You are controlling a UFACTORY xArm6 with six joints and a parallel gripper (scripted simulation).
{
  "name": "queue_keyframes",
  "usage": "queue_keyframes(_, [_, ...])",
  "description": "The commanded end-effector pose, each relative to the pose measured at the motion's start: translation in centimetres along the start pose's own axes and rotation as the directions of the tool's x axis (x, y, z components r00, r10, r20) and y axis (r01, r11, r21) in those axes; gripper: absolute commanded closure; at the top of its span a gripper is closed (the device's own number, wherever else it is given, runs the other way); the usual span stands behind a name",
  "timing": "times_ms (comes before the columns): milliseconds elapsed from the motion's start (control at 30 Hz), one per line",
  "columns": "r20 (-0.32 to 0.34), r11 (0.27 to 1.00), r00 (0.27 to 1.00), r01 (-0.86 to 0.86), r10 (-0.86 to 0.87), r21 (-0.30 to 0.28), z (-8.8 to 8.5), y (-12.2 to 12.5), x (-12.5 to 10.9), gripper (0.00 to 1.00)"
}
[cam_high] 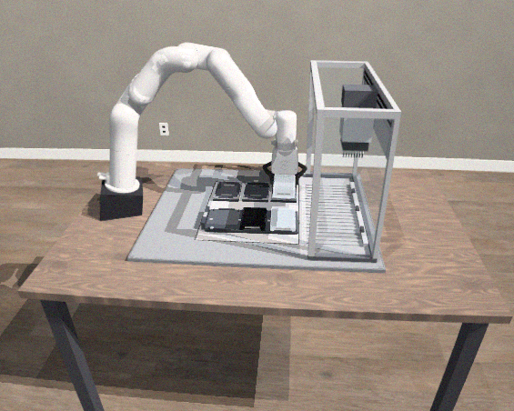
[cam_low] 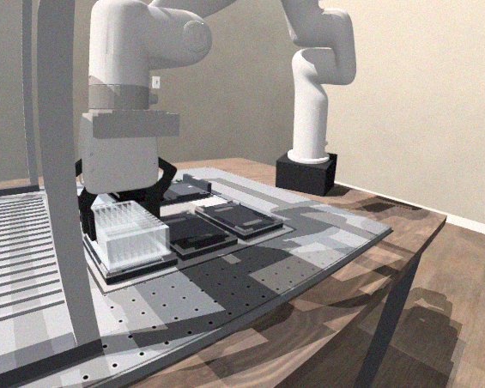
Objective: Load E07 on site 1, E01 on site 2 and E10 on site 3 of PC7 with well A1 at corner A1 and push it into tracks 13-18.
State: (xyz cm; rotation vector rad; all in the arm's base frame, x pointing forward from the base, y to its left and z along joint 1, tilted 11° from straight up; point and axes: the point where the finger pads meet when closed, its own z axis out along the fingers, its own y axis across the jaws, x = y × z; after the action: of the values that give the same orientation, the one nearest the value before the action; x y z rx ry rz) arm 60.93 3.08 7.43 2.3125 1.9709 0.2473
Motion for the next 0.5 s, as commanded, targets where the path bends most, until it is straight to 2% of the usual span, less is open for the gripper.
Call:
queue_keyframes(0, [-0.001, 1.000, 1.000, 0.000, 0.000, -0.004, -0.18, 0.16, 0.04, 1.00])
queue_keyframes(467, [-0.001, 1.000, 1.000, 0.000, 0.000, -0.004, -0.32, 0.17, 0.04, 1.00])
